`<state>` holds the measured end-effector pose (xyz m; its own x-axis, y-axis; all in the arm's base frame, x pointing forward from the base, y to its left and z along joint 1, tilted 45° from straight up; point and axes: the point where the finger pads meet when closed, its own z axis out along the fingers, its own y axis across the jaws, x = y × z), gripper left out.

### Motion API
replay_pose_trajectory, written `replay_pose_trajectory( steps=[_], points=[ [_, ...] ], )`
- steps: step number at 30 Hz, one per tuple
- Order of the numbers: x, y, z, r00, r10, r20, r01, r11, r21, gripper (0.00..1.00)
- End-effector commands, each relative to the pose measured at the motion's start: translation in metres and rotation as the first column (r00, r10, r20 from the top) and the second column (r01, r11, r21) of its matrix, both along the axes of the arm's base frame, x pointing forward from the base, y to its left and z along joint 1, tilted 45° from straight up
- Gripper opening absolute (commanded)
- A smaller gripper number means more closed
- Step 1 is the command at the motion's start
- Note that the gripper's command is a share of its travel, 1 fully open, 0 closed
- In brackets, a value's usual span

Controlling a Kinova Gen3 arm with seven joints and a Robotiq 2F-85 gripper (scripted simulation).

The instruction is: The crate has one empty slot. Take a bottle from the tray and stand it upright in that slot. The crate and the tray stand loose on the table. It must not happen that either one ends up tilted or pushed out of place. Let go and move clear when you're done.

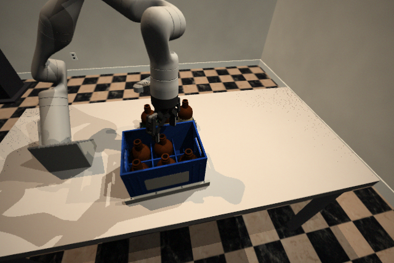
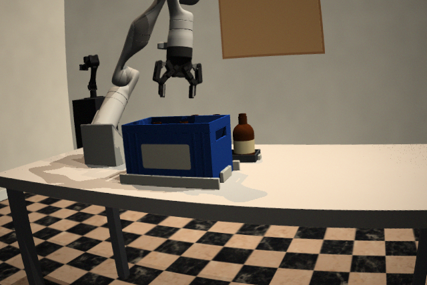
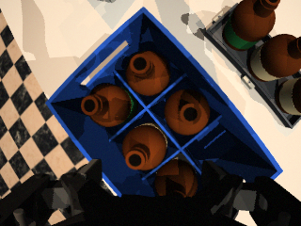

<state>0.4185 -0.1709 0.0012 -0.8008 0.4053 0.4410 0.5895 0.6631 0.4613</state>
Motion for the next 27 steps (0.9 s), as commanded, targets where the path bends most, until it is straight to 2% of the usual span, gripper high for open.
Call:
replay_pose_trajectory(
  steps=[1,27],
  points=[
    [0.000,-0.001,0.000,1.000,-0.002,0.000,0.002,1.000,0.000,1.00],
    [-0.006,-0.013,-0.013,0.998,-0.055,0.003,0.055,0.997,0.051,1.00]
  ],
)
